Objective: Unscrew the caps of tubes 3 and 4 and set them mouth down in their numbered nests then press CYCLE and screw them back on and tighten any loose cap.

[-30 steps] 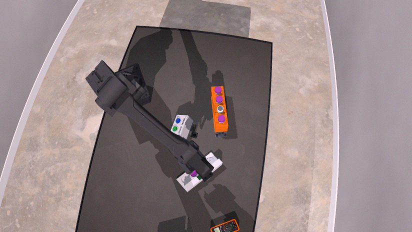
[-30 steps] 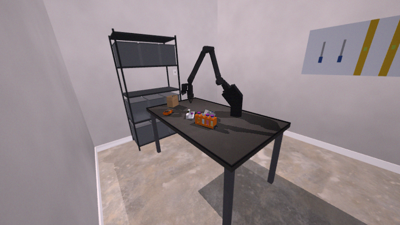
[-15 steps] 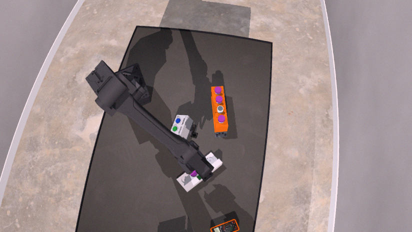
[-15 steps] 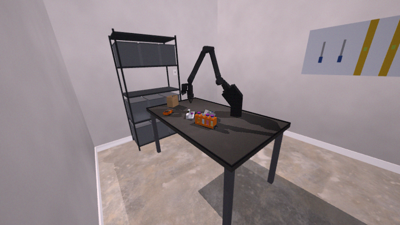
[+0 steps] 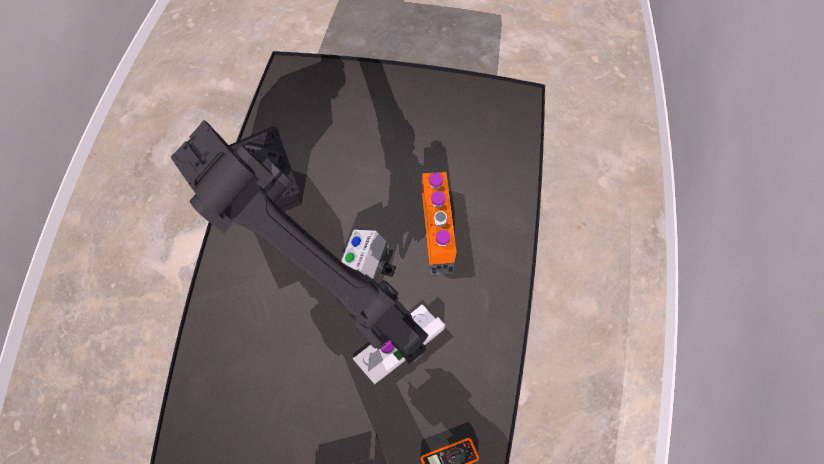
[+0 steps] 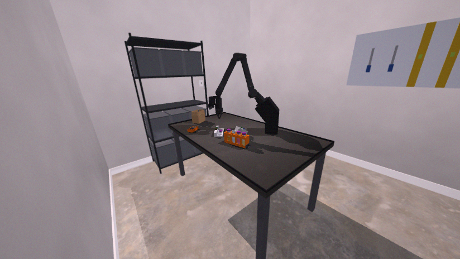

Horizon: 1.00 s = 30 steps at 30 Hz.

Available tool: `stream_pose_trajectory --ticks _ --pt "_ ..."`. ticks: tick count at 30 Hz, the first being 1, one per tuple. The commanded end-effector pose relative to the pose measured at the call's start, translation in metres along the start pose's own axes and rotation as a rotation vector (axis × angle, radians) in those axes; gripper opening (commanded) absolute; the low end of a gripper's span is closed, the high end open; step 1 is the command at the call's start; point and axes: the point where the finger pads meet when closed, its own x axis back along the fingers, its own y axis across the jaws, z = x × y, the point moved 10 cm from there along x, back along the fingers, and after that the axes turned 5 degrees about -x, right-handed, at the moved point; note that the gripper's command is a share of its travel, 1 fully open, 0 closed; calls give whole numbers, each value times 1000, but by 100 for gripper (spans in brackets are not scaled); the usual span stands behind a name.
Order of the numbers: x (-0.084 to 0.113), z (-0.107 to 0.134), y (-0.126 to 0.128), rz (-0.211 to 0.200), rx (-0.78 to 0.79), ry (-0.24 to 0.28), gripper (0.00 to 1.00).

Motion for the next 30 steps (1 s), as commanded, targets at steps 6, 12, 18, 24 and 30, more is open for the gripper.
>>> stream_pose_trajectory --ticks 6,12,18,24,30 --pt "-7 2 -3 14 -9 32 47" --pt "-7 2 -3 14 -9 32 47" --pt "-6 20 35 3 -332 15 49" --pt "-6 31 58 4 -582 14 49" --pt "-5 42 80 6 -824 14 49"
